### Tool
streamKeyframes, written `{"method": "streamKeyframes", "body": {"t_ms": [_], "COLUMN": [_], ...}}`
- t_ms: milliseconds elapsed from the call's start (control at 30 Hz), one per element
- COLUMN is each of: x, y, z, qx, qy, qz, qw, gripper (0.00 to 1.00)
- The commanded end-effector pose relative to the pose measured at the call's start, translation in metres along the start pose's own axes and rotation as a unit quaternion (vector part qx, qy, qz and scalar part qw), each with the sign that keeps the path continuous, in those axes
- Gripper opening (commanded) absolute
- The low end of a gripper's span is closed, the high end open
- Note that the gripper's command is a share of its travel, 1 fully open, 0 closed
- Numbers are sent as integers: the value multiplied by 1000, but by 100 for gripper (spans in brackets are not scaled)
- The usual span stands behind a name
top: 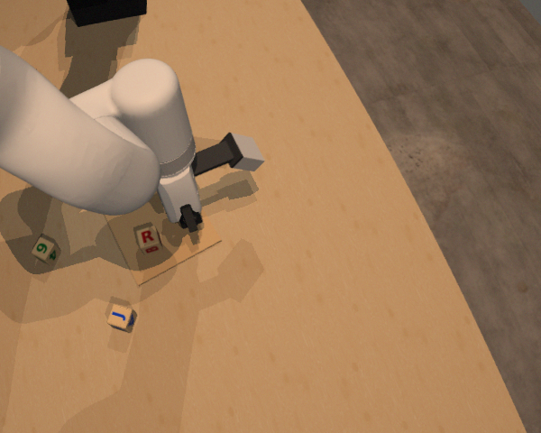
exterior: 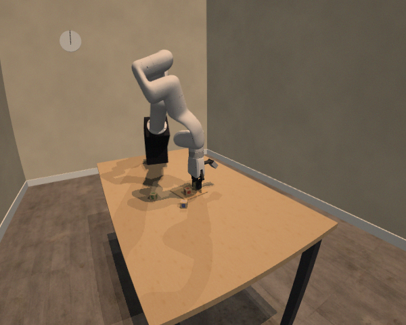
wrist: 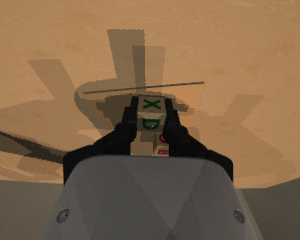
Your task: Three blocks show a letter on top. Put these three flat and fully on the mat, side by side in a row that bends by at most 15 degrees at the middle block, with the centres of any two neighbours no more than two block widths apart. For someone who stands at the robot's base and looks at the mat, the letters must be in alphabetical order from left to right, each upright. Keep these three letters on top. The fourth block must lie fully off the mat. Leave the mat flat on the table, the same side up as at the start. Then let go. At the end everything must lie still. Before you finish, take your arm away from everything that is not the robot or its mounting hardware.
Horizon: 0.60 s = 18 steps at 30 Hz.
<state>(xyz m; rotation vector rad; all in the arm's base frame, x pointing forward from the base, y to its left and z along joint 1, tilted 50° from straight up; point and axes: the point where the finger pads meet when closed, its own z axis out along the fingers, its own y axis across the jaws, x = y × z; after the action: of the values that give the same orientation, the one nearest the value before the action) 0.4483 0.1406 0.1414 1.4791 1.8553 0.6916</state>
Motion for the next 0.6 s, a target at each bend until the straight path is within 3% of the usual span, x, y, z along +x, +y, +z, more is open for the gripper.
{"method": "streamKeyframes", "body": {"t_ms": [0,567], "x": [1,1], "y": [0,0], "z": [1,4], "qx": [0,0], "qy": [1,1], "qz": [0,0], "qw": [1000,1000], "gripper": [27,27]}}
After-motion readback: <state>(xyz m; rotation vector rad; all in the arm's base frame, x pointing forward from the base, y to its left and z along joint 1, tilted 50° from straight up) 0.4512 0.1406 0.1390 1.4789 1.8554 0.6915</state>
